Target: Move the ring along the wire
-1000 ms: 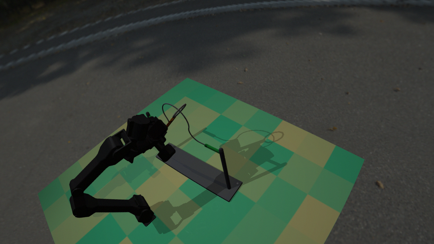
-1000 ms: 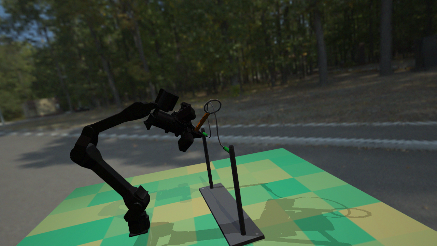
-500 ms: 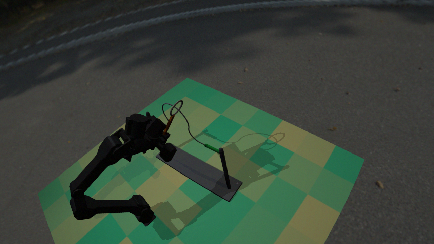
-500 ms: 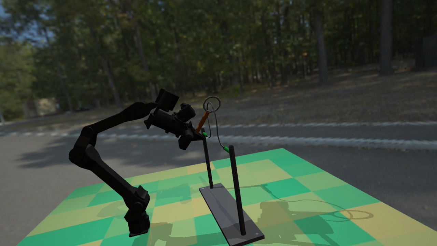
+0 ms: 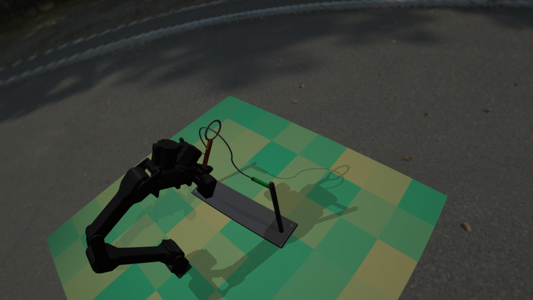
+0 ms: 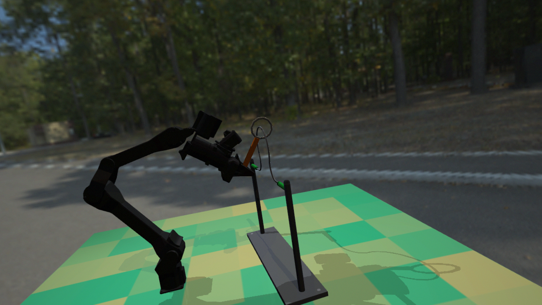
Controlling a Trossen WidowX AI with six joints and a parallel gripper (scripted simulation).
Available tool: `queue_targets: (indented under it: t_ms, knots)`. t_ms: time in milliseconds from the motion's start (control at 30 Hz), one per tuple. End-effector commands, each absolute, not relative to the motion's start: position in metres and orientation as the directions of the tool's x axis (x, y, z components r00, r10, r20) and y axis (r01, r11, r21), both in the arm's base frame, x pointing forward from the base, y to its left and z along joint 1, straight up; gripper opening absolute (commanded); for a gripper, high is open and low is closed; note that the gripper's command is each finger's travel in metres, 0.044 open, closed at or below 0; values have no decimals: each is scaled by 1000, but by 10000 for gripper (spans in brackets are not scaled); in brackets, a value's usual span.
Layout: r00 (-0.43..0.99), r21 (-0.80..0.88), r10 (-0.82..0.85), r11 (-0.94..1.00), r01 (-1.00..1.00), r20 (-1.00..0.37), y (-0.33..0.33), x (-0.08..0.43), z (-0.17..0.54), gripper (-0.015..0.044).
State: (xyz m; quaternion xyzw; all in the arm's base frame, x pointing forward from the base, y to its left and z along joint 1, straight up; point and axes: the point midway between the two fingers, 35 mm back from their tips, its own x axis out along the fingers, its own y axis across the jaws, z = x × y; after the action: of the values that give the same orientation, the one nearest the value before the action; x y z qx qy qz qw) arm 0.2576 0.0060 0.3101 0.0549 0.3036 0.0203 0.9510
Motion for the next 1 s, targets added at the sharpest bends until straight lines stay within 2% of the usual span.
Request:
queue_targets:
  t_ms: [0,967]
  knots:
    - [824,58,38,998,-7,-565,3,257,311,-150]
    - [856,-374,-201,927,9,-477,-21,260,313,-150]
